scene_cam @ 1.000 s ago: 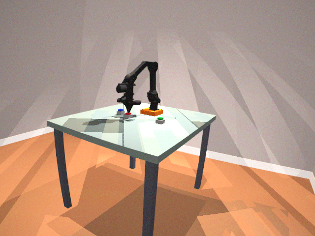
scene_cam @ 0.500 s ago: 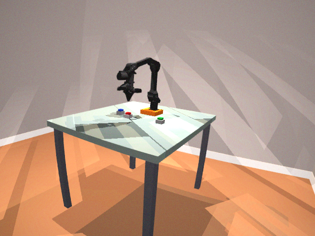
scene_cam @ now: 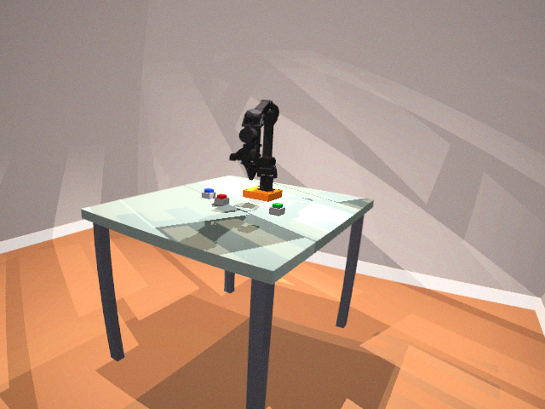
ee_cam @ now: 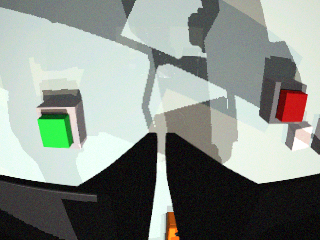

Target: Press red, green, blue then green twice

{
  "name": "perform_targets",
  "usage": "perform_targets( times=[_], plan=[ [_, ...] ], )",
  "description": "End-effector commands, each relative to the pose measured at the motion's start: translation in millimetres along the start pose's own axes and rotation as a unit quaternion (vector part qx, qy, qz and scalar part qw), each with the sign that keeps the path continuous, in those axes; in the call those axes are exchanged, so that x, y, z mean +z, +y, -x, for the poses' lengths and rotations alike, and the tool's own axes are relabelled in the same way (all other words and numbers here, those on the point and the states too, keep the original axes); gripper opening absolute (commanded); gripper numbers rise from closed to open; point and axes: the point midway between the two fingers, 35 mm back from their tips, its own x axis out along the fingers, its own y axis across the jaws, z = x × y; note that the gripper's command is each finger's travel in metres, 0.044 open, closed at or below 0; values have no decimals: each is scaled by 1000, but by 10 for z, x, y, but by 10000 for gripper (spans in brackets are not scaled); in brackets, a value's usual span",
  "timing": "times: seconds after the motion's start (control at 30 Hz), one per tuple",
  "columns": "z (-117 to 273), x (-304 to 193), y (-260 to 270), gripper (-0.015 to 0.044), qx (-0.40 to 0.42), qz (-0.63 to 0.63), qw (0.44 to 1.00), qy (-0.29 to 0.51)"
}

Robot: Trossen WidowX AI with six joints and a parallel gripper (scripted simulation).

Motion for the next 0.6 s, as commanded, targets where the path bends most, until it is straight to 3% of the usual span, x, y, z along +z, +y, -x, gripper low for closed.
perform_targets(
  times=[0.0,0.13,0.3,0.47,0.57],
  plan=[
    [14,-127,475,20,2,2,1000,0],
    [14,-366,979,20,3,5,1000,1],
    [-12,-415,1063,20,3,6,1000,1],
    [-578,-417,1067,20,3,6,1000,1],
    [-603,-419,1065,20,3,6,1000,1]
  ],
)
